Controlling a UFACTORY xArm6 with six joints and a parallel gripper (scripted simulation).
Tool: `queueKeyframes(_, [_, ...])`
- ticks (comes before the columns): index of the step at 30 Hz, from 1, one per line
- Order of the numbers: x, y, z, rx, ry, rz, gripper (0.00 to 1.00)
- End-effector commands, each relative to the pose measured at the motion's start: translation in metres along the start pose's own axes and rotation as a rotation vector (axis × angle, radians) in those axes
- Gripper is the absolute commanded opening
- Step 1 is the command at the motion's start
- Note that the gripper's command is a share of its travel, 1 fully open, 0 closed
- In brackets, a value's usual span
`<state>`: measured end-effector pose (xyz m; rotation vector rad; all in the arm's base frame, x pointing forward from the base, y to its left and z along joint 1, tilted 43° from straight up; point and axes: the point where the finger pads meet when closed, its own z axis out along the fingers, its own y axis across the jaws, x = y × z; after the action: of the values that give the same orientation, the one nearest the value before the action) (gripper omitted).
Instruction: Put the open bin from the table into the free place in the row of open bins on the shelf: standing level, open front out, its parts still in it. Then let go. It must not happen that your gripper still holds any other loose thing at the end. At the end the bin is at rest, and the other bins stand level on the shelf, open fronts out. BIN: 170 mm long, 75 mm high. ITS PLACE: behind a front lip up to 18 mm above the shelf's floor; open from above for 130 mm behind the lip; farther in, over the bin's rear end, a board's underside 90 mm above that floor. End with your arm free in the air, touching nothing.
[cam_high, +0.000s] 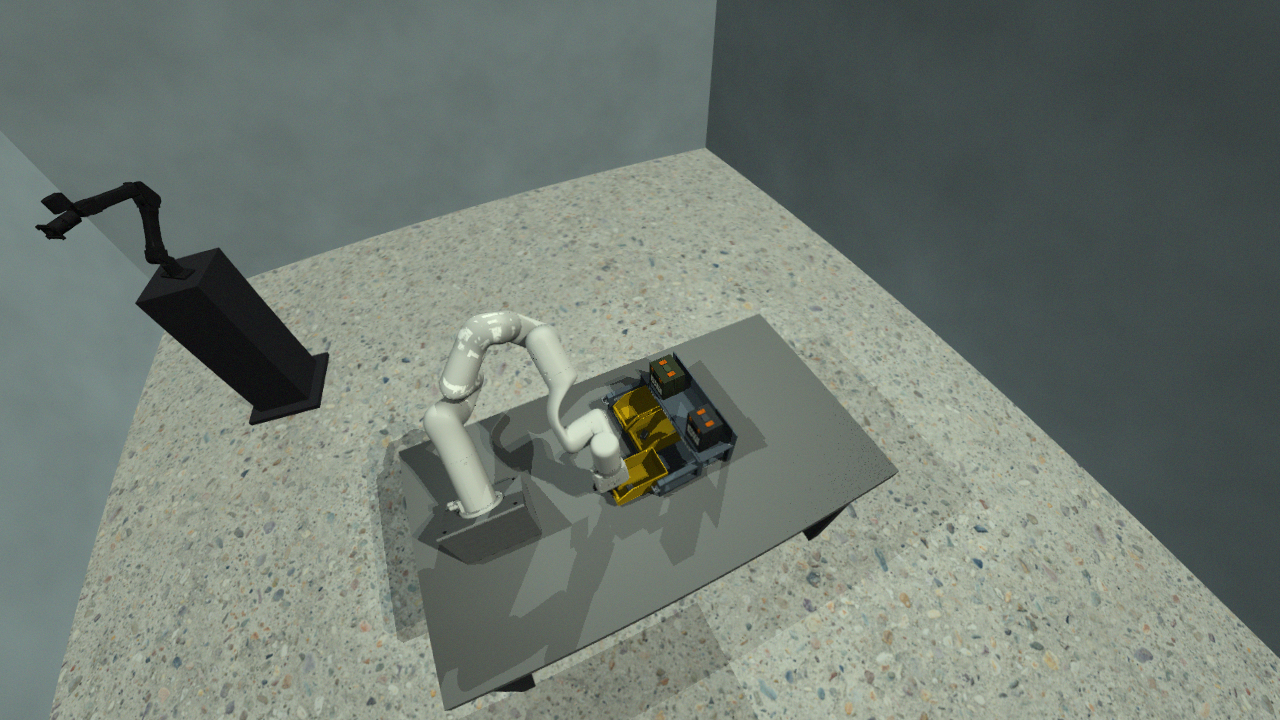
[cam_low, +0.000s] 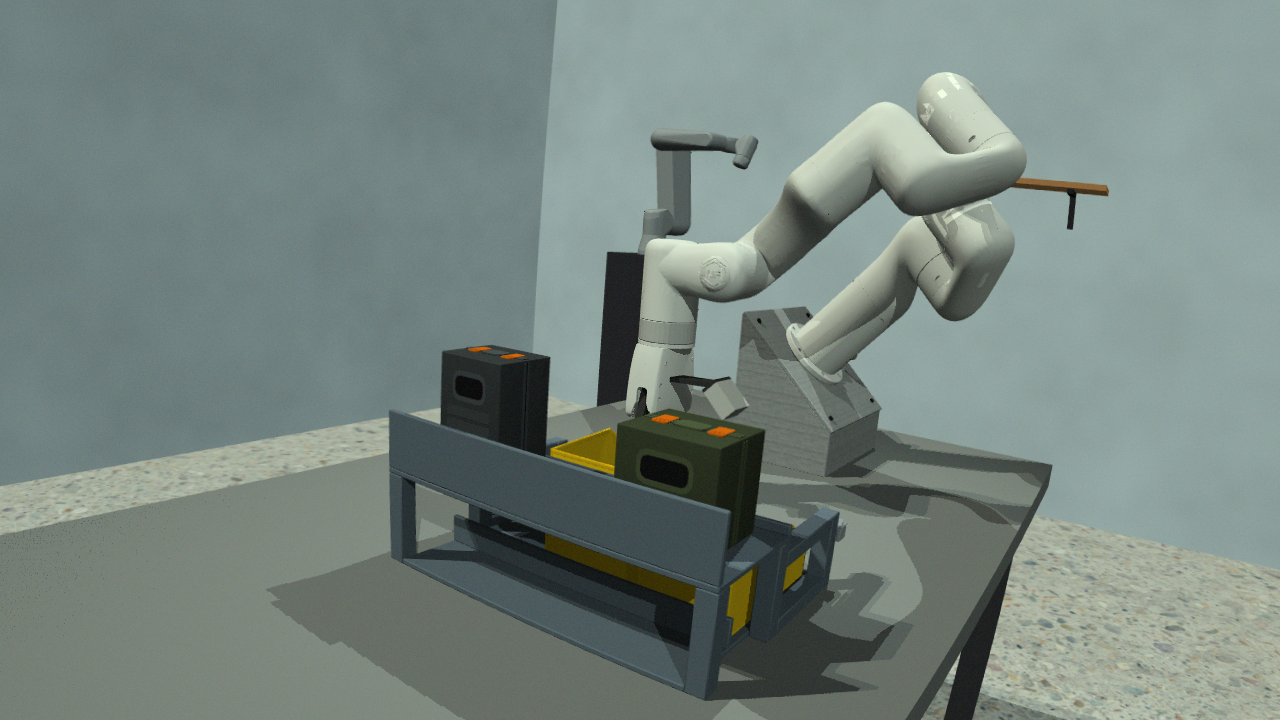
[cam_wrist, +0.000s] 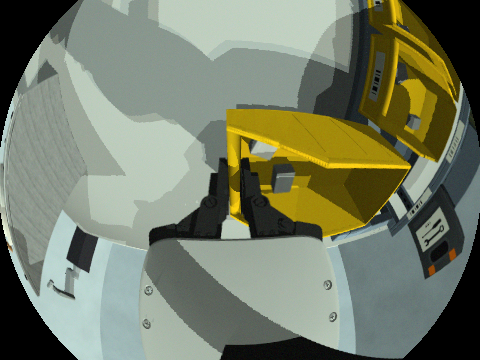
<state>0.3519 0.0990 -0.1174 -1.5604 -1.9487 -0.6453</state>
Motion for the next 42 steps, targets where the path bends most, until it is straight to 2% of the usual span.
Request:
queueKeyframes(1, [0.0, 0.009, -0.001, -0.003, -0.002, -0.002, 0.0])
queueKeyframes(13, [0.0, 0.009, -0.001, -0.003, -0.002, -0.002, 0.0])
queueKeyframes(18, [0.0, 0.019, -0.001, -0.003, -0.002, -0.002, 0.0])
queueKeyframes(42, [0.0, 0.029, -0.001, -0.003, -0.002, -0.002, 0.0])
